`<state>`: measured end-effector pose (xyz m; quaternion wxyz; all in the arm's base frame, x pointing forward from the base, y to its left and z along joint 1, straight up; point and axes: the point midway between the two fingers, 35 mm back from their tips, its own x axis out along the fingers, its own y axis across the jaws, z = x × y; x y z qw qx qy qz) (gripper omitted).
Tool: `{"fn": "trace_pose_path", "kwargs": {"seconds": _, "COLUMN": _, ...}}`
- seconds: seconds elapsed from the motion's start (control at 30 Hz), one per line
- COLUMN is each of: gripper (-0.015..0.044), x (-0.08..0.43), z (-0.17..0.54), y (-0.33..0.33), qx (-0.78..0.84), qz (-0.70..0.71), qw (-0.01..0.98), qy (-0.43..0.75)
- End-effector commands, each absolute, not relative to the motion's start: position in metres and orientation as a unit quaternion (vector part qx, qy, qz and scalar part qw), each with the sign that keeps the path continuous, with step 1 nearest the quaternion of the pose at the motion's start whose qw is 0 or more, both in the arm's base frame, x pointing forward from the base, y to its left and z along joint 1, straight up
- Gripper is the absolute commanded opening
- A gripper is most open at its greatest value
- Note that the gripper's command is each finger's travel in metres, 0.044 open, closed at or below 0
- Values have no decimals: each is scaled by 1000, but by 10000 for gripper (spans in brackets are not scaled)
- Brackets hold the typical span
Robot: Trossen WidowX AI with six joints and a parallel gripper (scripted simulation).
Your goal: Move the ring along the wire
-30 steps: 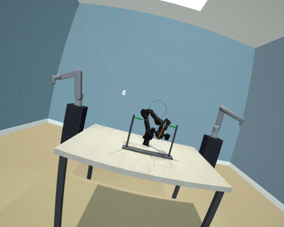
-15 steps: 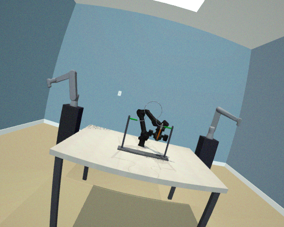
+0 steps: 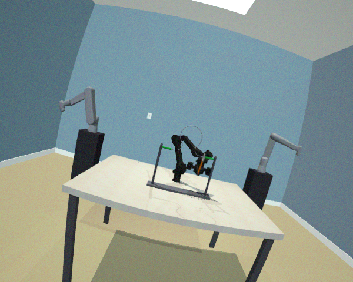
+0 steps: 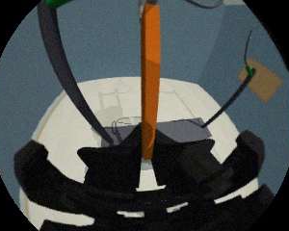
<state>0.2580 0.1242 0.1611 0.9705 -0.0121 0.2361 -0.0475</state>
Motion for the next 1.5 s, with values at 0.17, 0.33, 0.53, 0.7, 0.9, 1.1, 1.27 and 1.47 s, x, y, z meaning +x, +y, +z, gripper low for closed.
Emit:
{"fn": "trace_pose_path", "kwargs": {"seconds": 0.17, "gripper": -150, "x": 259, "z": 164, "y": 133, "qx": -7, "qz": -50, "qw": 971, "qy": 232}}
{"fn": "trace_pose_path", "kwargs": {"seconds": 0.33, "gripper": -150, "x": 258, "z": 164, "y": 138, "qx": -7, "qz": -50, "qw": 971, "qy": 232}}
{"fn": "trace_pose_path", "kwargs": {"seconds": 0.53, "gripper": -150, "x": 258, "z": 164, "y": 144, "qx": -7, "qz": -50, "qw": 972, "qy": 231}}
{"fn": "trace_pose_path", "kwargs": {"seconds": 0.7, "gripper": -150, "x": 258, "z": 164, "y": 149, "qx": -7, "qz": -50, "qw": 972, "qy": 231}}
{"fn": "trace_pose_path", "kwargs": {"seconds": 0.9, "gripper": -150, "x": 258, "z": 163, "y": 152, "qx": -7, "qz": -50, "qw": 972, "qy": 230}}
{"fn": "trace_pose_path", "kwargs": {"seconds": 1.1, "gripper": -150, "x": 258, "z": 154, "y": 152, "qx": -7, "qz": -50, "qw": 972, "qy": 230}}
{"fn": "trace_pose_path", "kwargs": {"seconds": 1.27, "gripper": -150, "x": 258, "z": 146, "y": 152, "qx": -7, "qz": -50, "qw": 972, "qy": 230}}
{"fn": "trace_pose_path", "kwargs": {"seconds": 1.47, "gripper": -150, "x": 258, "z": 145, "y": 152, "qx": -7, "qz": -50, "qw": 972, "qy": 231}}
